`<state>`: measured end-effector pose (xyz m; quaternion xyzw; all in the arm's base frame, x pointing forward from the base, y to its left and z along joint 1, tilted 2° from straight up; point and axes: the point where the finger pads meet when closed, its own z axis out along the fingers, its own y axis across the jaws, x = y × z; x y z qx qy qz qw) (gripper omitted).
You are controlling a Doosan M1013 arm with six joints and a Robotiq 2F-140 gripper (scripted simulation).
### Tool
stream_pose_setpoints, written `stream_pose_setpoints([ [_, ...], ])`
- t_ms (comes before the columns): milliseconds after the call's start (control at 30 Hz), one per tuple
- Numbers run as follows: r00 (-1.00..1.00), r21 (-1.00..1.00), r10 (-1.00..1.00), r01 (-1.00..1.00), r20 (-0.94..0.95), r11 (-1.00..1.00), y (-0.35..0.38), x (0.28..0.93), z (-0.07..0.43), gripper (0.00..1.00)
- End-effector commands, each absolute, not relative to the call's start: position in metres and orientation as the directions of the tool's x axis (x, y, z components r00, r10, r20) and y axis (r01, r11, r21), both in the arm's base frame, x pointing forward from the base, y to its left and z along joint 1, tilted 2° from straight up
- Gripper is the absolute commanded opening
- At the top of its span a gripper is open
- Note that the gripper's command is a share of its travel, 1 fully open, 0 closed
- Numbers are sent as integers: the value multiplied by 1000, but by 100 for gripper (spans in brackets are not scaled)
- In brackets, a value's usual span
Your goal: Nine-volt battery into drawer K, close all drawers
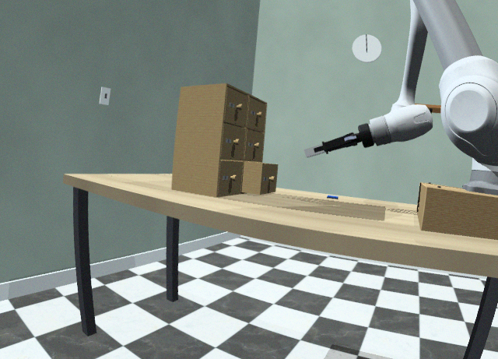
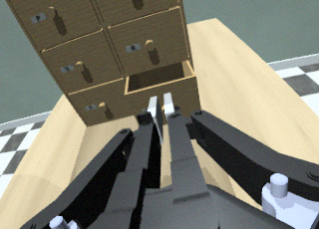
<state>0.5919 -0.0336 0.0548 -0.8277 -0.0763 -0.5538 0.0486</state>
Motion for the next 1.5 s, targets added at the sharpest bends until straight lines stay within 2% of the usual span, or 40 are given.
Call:
stream_pose_setpoints([
  [0,369,3,71,182,927,-983,-29,589,53,0],
  [500,369,3,71,182,927,-983,-27,598,38,0],
  [1000,369,3,71,182,927,-983,-19,640,-29,0],
  [1467,369,3,71,182,927,-983,-18,649,-43,0],
])
